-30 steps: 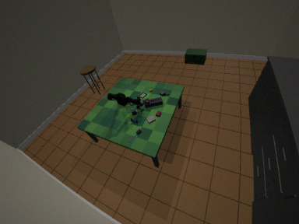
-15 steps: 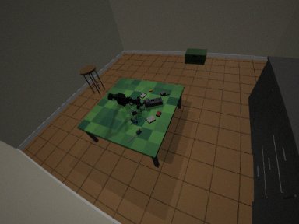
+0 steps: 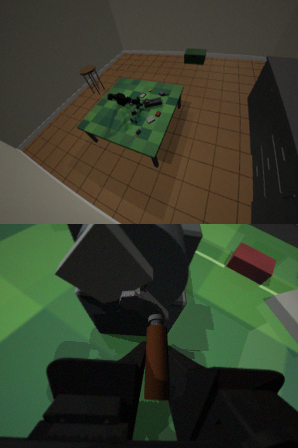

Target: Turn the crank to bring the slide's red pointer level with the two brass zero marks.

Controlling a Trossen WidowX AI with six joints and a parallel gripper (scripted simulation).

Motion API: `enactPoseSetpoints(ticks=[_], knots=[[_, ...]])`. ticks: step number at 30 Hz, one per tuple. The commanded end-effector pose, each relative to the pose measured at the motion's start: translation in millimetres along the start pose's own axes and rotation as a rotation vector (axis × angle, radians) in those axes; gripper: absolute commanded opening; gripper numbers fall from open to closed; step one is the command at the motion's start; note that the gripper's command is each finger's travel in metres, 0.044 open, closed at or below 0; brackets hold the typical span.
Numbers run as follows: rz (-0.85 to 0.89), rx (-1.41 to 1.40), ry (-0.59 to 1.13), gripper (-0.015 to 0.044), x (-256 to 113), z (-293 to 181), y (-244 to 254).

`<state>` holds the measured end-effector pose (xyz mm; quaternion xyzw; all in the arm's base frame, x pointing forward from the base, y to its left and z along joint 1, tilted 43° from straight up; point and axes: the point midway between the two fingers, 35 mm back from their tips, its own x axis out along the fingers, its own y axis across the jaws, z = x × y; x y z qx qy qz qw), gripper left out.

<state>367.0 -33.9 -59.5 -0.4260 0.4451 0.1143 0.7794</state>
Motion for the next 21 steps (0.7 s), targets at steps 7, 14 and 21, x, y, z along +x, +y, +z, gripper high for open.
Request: enactPoseSetpoints(ticks=[7, 14, 21], knots=[[0.016, -0.003, 0.014, 0.0000, 4.9, -4.8, 7.7], [0.016, -0.003, 0.014, 0.0000, 5.2, -5.1, 8.5], [0.016, -0.003, 0.014, 0.0000, 5.5, -5.3, 9.1]])
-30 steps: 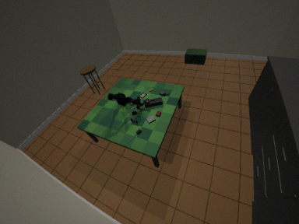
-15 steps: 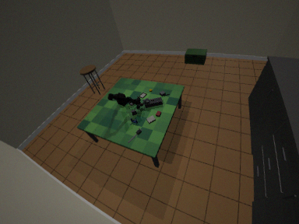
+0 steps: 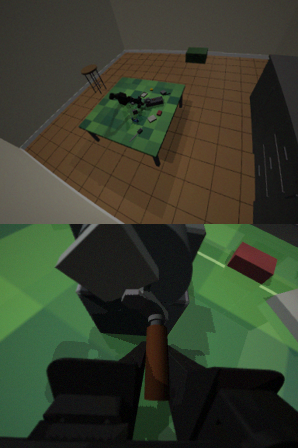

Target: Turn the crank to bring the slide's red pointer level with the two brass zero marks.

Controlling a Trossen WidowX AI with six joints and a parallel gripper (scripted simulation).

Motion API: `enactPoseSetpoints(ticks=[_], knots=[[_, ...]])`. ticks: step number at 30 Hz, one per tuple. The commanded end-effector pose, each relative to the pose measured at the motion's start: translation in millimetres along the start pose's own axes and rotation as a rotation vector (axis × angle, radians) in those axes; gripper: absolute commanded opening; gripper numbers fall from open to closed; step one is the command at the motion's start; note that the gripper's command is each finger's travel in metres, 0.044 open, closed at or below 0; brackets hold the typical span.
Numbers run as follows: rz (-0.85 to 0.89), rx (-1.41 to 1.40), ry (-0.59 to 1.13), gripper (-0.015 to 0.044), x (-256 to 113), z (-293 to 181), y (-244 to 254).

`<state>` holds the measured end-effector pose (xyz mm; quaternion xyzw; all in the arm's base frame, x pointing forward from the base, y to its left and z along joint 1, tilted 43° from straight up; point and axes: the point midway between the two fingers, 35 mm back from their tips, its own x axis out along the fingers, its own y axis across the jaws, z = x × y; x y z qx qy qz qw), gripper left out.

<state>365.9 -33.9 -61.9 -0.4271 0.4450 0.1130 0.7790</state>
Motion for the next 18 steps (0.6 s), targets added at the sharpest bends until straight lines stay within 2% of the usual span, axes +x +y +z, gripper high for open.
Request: enactPoseSetpoints(ticks=[1, 18], knots=[[0.019, -0.002, 0.012, 0.0000, 4.2, -4.1, 7.2], [0.019, -0.002, 0.012, 0.0000, 4.7, -4.5, 8.5]])
